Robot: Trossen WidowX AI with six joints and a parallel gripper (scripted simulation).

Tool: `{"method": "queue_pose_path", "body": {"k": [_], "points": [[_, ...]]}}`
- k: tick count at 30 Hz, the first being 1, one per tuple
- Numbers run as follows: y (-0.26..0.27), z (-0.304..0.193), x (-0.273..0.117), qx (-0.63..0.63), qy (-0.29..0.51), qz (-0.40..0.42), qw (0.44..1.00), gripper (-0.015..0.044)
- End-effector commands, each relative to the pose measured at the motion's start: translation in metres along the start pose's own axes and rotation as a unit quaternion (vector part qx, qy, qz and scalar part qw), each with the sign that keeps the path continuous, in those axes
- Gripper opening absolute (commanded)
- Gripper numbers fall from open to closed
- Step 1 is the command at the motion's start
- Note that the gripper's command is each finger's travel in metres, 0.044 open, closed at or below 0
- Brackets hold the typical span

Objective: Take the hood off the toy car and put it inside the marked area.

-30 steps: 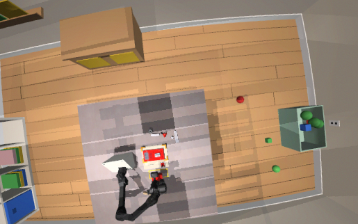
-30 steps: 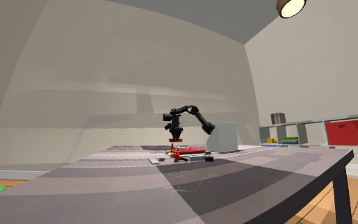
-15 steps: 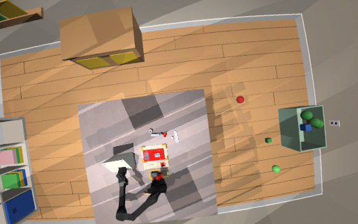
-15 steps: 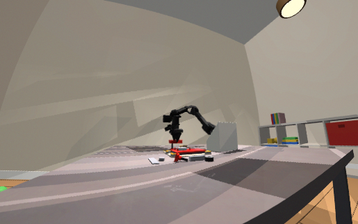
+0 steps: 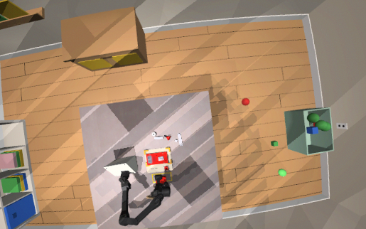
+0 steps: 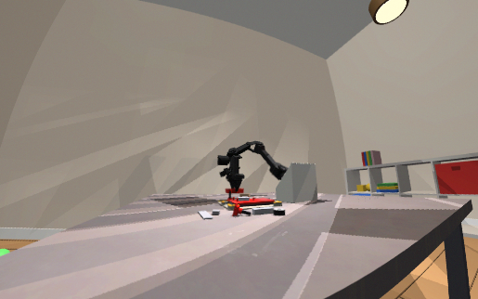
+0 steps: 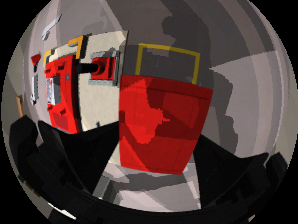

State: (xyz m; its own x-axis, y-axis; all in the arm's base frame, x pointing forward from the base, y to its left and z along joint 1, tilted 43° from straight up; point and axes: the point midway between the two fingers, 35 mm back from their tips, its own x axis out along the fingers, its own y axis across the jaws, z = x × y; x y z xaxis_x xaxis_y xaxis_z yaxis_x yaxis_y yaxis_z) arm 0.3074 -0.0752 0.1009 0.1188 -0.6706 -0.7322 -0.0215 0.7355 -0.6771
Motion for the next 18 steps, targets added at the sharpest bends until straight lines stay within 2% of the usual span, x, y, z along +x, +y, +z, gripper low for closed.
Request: {"method": "queue_pose_path", "body": {"k": [1,18], "points": [[0.0,0.0,0.003,-0.002,0.0,0.0,1.0,0.0],[-0.001,-0.001,0.015,-0.002,-0.001,-0.001,1.0,0.0]]}}
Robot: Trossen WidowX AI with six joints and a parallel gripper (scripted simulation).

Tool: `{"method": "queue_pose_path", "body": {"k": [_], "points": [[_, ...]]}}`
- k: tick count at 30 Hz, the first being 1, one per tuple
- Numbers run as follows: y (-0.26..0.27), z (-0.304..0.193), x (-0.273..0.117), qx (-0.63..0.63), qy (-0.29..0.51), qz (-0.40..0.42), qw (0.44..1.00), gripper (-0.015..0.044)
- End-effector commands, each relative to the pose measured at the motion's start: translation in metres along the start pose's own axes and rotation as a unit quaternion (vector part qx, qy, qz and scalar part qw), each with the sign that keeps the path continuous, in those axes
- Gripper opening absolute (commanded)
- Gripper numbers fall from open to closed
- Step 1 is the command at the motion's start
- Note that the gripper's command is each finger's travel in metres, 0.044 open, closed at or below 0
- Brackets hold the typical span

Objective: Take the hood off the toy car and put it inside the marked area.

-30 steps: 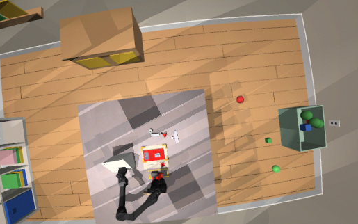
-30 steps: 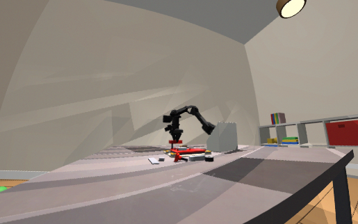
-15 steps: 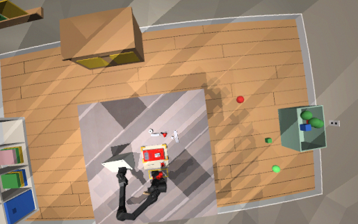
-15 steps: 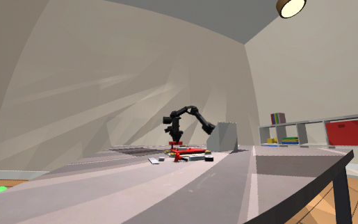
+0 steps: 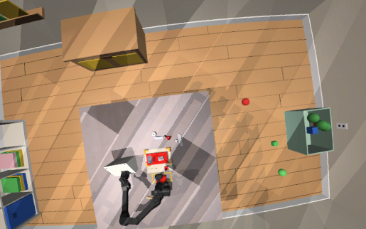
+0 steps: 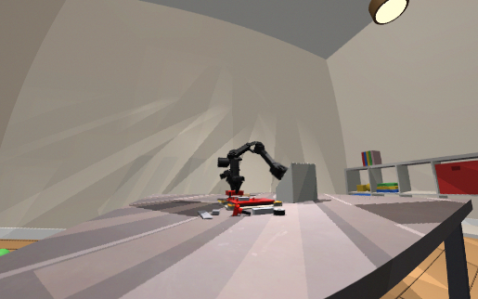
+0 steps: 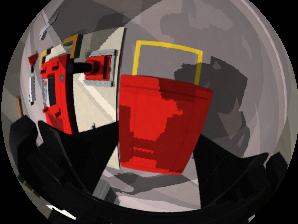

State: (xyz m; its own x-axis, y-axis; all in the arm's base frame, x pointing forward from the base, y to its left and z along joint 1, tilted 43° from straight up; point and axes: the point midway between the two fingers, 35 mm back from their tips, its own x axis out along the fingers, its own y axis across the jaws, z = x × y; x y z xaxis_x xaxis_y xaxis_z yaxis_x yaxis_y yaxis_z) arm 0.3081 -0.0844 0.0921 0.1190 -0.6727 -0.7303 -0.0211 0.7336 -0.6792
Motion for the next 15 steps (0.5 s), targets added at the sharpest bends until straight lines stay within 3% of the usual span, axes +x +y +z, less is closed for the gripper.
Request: {"method": "queue_pose_path", "body": {"k": [1,15], "points": [[0.0002,-0.0002,0.0031,-0.002,0.0,0.0,1.0,0.0],[-0.0004,-0.0014,0.0128,-0.002,-0.001,-0.001,1.0,0.0]]}}
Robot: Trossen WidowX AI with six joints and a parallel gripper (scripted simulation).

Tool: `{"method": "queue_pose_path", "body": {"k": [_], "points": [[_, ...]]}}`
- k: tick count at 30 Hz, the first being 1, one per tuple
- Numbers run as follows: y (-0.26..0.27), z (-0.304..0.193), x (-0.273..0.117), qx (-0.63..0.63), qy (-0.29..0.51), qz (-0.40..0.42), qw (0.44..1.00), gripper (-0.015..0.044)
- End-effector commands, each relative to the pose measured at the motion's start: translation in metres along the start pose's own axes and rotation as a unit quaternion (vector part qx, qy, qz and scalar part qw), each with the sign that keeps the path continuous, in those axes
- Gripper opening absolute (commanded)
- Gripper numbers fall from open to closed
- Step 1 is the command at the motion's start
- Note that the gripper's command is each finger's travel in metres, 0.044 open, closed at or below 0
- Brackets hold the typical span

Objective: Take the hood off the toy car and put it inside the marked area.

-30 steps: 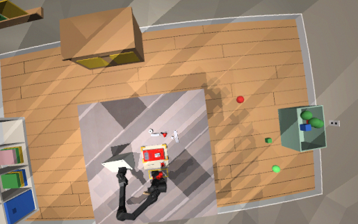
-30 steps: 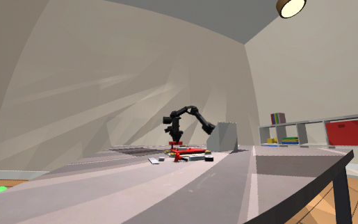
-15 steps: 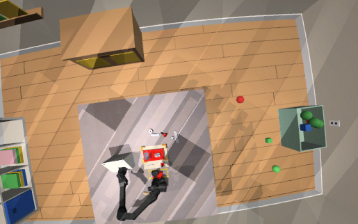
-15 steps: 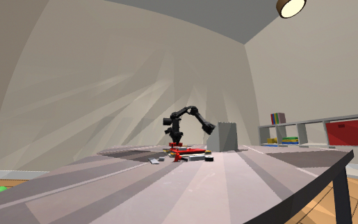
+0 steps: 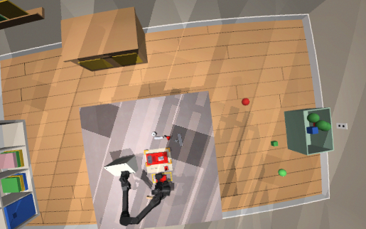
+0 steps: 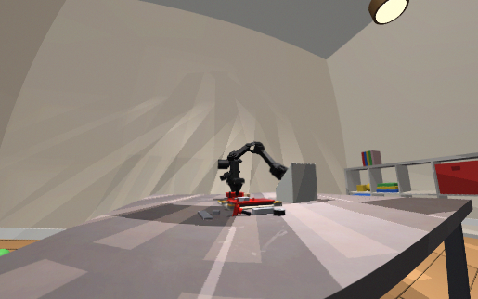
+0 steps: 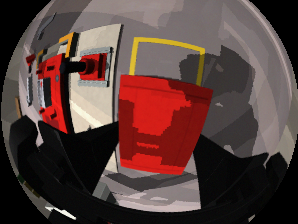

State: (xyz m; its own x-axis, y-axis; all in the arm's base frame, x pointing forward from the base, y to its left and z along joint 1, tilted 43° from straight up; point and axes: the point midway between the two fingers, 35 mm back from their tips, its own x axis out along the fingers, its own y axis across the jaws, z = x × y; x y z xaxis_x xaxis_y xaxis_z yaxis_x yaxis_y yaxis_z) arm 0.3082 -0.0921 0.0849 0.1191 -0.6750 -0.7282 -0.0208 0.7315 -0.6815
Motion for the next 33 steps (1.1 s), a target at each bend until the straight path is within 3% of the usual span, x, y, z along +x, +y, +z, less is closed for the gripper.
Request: {"method": "queue_pose_path", "body": {"k": [1,33], "points": [[0.0,0.0,0.003,-0.002,-0.001,0.0,1.0,0.0],[0.0,0.0,0.017,-0.002,-0.001,0.0,1.0,0.0]]}}
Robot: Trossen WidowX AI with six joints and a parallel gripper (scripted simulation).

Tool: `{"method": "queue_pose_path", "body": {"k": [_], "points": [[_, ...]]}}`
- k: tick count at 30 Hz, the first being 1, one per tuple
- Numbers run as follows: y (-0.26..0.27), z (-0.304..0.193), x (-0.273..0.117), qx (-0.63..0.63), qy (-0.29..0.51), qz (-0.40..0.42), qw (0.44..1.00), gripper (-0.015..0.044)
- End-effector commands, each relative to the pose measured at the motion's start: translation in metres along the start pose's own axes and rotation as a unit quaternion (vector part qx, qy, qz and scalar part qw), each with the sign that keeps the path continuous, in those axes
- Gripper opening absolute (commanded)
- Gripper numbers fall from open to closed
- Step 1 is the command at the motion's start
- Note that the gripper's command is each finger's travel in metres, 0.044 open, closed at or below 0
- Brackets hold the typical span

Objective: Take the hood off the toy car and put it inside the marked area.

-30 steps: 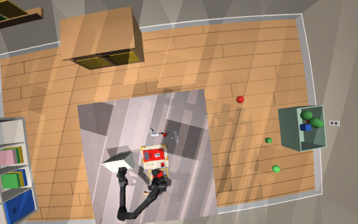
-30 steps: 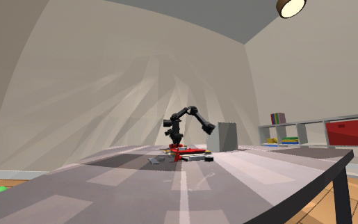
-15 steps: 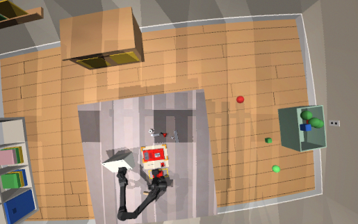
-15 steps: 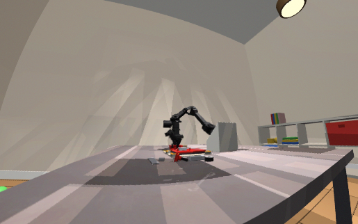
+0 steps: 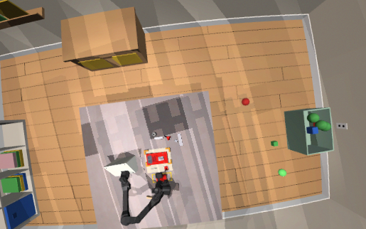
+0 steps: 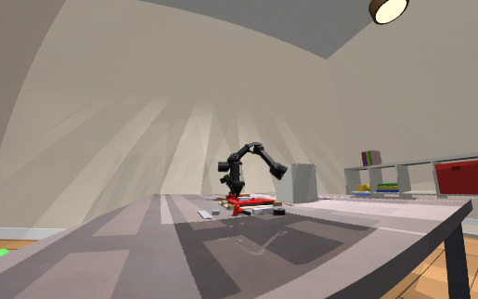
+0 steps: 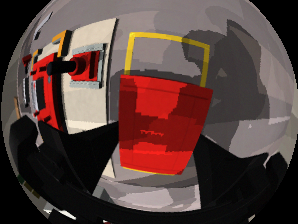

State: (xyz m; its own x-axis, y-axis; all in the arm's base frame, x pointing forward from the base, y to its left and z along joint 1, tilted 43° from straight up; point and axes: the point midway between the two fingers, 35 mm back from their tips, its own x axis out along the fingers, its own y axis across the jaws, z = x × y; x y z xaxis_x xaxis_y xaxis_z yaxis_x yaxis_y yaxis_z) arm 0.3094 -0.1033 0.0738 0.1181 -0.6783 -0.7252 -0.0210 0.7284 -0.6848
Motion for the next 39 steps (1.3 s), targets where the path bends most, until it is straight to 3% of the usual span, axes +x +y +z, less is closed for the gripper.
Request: {"method": "queue_pose_path", "body": {"k": [1,13,30,39], "points": [[0.001,0.0,0.002,-0.001,-0.001,0.002,1.0,0.0],[0.001,0.0,0.008,-0.001,-0.001,0.002,1.0,0.0],[0.0,0.0,0.004,0.0,0.0,0.0,1.0,0.044],[0.0,0.0,-0.066,-0.001,-0.002,0.002,1.0,0.044]]}}
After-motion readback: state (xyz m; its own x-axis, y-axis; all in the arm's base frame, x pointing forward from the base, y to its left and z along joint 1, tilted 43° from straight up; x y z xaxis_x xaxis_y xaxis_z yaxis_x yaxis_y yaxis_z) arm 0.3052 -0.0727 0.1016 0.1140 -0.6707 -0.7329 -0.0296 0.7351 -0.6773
